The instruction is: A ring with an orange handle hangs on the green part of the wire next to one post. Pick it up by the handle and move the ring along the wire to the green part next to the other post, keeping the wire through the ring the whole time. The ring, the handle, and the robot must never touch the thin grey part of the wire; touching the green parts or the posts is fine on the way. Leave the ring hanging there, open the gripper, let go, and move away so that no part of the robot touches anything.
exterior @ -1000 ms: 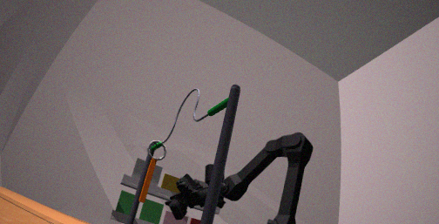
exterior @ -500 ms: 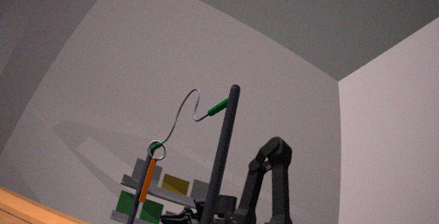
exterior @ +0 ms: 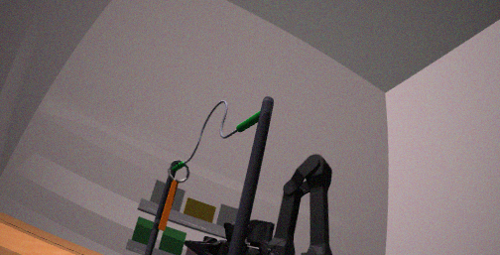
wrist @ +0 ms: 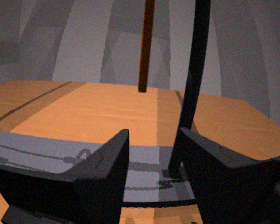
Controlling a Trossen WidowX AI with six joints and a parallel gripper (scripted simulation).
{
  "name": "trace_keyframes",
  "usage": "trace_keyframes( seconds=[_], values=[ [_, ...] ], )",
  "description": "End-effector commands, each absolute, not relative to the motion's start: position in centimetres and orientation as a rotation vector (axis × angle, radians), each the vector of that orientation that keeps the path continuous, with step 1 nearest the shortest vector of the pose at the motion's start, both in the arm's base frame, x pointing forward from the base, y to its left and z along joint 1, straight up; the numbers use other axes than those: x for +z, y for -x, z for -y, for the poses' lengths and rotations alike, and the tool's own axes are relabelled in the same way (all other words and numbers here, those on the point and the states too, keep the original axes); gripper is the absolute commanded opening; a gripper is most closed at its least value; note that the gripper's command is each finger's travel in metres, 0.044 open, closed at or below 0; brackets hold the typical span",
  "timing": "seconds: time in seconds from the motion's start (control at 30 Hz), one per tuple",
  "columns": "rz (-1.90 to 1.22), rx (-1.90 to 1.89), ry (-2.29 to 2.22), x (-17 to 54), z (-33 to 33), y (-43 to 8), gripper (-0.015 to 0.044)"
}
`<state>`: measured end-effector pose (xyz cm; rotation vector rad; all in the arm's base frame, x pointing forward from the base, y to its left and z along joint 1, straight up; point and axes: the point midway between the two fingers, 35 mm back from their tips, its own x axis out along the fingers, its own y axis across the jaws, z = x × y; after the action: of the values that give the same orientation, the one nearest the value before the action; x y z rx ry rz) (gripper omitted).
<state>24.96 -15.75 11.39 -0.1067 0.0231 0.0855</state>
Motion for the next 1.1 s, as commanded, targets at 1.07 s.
trace_keyframes(
  seconds=[1.07],
  values=[
    [0.013,0.106,0.015,14.7,15.1,-31.3,0.0160]
  ],
)
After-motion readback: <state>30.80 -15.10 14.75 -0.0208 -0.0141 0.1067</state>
